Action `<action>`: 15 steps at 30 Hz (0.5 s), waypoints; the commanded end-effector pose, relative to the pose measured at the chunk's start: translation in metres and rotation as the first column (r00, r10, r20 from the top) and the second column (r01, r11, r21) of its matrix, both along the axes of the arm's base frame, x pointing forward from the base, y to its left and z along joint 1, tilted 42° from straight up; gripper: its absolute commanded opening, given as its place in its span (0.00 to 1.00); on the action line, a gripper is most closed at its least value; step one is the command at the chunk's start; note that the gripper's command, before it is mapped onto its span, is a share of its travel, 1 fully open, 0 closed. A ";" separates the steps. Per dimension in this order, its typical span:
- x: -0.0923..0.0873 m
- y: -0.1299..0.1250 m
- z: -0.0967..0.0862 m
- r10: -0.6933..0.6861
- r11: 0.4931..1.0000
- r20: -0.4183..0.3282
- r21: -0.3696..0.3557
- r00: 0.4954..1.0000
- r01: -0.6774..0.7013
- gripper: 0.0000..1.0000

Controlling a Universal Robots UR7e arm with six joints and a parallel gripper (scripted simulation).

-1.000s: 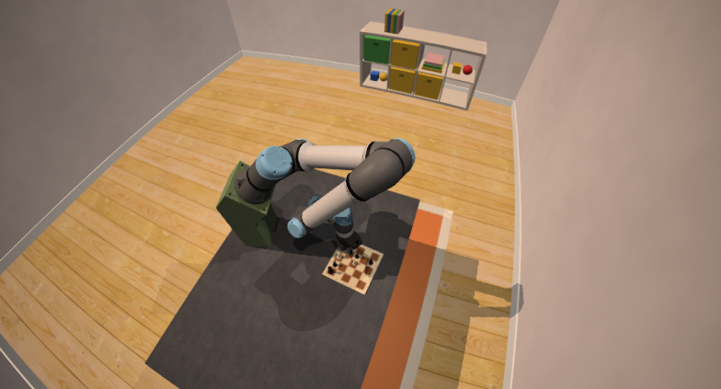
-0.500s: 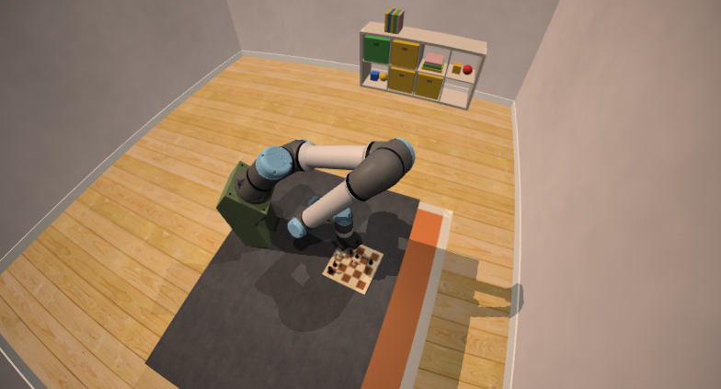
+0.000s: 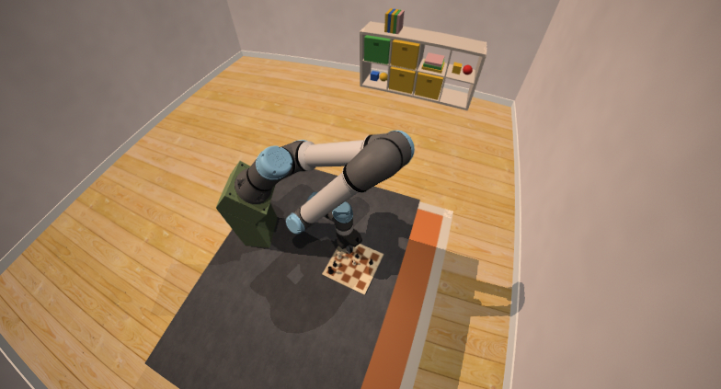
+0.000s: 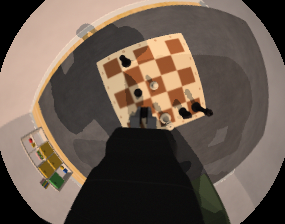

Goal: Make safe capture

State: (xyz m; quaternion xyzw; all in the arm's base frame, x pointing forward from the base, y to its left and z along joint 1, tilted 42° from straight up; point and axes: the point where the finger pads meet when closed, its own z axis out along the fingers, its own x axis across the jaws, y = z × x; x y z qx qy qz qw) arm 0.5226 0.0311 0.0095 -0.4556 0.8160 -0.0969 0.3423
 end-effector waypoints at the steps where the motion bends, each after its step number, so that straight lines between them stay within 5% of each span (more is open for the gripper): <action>1: -0.013 -0.002 0.013 0.002 1.000 -0.003 0.002 1.000 -0.002 0.00; 15: -0.039 -0.009 0.043 0.002 1.000 -0.003 0.002 1.000 -0.002 0.00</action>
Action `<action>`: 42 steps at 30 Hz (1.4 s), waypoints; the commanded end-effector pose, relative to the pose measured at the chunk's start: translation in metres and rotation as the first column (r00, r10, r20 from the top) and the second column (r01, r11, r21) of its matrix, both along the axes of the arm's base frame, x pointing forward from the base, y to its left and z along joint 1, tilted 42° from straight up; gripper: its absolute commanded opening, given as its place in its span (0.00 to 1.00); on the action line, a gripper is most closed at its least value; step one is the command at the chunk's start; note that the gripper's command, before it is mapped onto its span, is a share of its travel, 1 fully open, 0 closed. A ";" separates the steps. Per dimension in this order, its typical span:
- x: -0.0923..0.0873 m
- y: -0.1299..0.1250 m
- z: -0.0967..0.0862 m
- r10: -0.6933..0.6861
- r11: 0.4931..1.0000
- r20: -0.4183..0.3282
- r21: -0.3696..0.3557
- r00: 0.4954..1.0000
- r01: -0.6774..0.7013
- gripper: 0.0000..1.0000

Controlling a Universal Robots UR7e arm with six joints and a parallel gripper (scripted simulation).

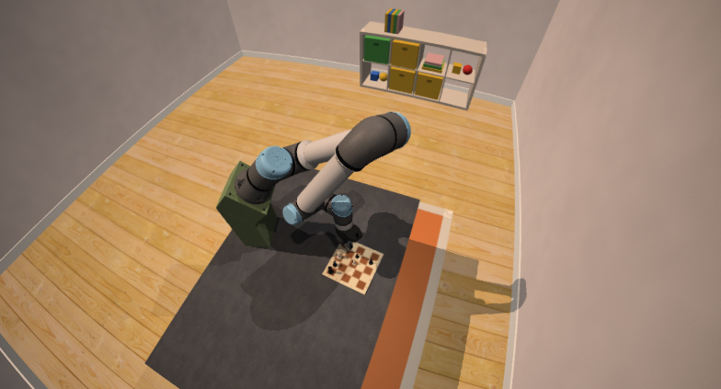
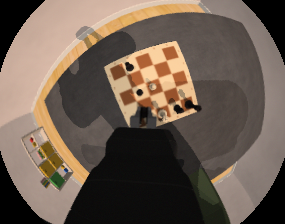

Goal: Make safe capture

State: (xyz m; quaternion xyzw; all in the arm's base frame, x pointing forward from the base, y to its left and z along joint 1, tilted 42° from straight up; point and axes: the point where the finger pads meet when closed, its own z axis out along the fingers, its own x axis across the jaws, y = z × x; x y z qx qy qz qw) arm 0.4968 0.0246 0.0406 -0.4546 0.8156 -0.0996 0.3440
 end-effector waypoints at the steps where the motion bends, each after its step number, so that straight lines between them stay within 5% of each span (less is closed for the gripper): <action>1: -0.015 -0.002 0.014 0.005 1.000 -0.009 0.004 1.000 -0.005 0.00; 31: -0.025 -0.005 0.027 0.005 1.000 -0.009 0.004 1.000 -0.005 0.00; 42: -0.001 0.011 0.043 -0.055 0.997 -0.027 0.054 0.998 0.056 0.00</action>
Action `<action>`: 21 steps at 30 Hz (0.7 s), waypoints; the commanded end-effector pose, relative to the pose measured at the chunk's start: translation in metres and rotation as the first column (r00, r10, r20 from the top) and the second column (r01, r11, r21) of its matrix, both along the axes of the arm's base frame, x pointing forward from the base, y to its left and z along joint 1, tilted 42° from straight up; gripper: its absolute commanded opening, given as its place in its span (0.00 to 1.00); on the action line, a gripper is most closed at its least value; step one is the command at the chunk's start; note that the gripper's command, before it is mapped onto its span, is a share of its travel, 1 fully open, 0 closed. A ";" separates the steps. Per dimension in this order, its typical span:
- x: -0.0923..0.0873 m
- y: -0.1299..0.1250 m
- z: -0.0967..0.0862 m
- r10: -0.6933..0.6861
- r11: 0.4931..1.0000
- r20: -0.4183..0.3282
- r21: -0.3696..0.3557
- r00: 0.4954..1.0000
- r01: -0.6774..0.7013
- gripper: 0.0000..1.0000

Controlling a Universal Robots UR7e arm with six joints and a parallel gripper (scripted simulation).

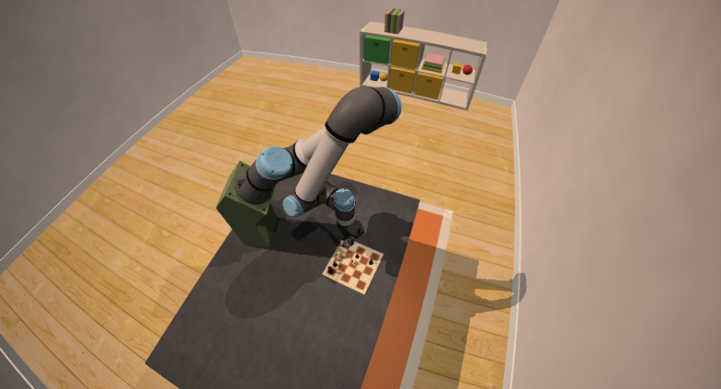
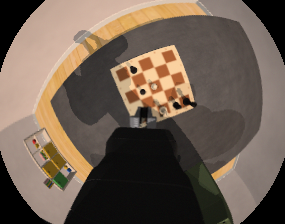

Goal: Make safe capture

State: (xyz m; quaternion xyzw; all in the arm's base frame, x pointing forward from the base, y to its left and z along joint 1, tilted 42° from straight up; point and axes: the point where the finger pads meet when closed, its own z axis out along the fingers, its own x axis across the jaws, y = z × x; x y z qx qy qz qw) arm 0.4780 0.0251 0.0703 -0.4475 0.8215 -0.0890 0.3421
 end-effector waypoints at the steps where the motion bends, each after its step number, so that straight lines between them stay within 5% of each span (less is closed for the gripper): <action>1: 0.023 0.015 0.017 -0.060 0.997 -0.016 0.044 0.998 0.061 0.00; 11: 0.062 0.068 0.063 -0.188 0.969 -0.049 0.156 0.981 0.194 0.00; 21: 0.064 0.074 0.066 -0.199 0.964 -0.055 0.167 0.978 0.206 0.00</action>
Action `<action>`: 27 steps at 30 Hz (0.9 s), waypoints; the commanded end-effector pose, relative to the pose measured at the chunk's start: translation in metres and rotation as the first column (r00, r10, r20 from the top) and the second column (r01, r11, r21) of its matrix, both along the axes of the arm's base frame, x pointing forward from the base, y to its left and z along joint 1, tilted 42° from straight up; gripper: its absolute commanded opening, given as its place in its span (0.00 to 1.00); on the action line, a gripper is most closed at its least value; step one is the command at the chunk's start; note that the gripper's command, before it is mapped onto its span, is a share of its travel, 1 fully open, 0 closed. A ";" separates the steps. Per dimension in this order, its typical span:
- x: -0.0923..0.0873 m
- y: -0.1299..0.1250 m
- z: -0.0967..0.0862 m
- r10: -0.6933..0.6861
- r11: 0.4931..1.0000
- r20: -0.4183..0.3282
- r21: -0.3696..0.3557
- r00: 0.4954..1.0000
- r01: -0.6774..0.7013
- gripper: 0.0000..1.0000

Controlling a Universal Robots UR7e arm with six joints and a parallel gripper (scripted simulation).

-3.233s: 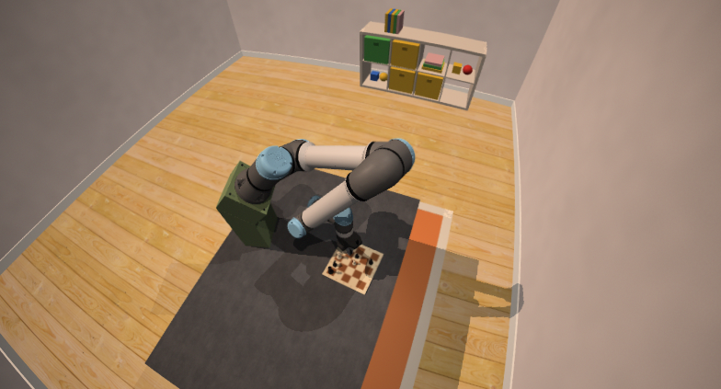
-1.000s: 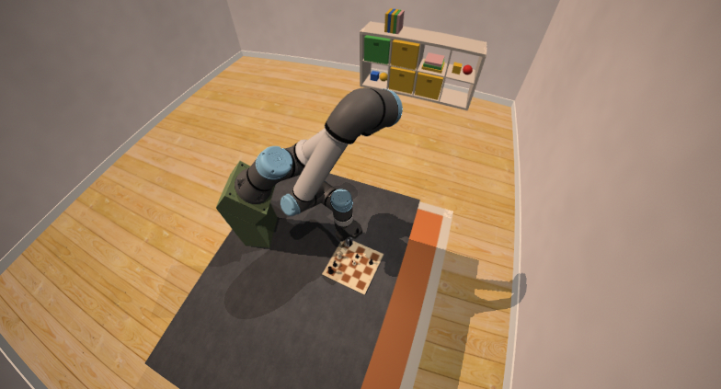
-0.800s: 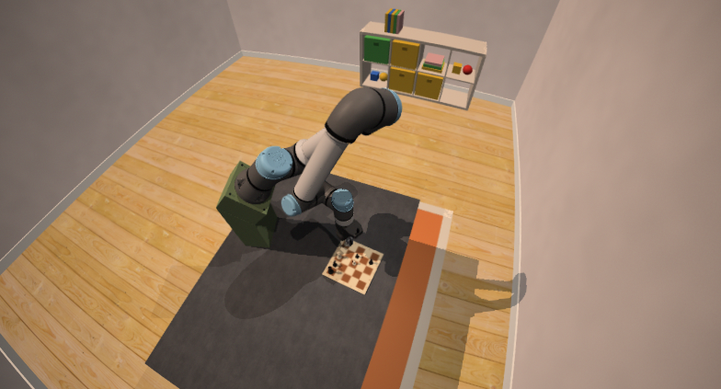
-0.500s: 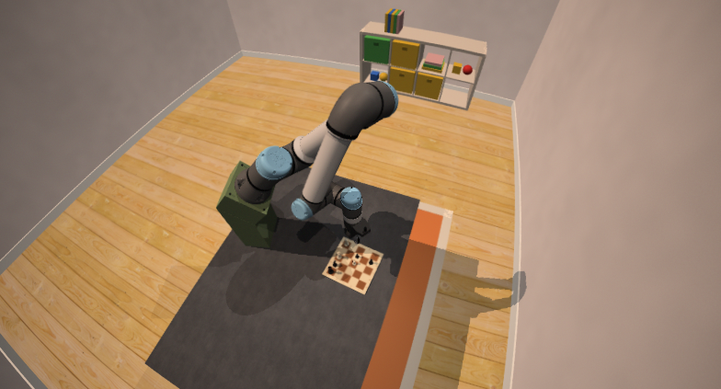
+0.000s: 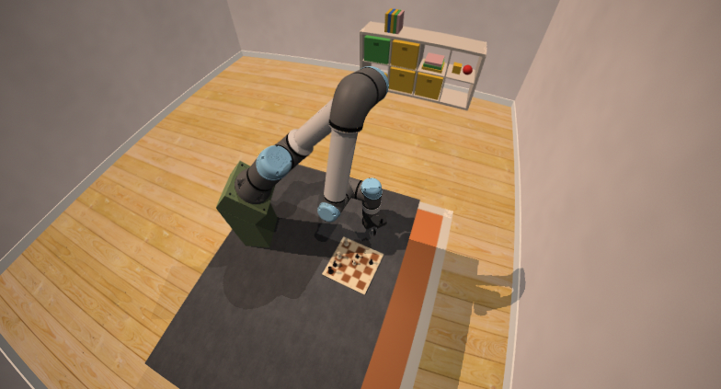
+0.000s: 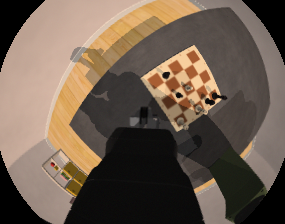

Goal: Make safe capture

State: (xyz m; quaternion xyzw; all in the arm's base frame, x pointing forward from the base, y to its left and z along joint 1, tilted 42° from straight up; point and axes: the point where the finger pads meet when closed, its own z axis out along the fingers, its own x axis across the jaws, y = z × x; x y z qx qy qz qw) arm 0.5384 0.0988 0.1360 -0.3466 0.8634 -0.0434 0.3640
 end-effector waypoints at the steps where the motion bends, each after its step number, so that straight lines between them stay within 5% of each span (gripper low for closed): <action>1: 0.004 0.000 0.001 -0.035 0.999 -0.025 0.003 0.999 0.035 0.00; 15: 0.006 0.001 -0.002 -0.035 0.999 -0.025 0.003 0.999 0.035 0.00; 27: 0.023 0.005 -0.022 -0.035 0.999 -0.025 0.003 0.999 0.035 0.00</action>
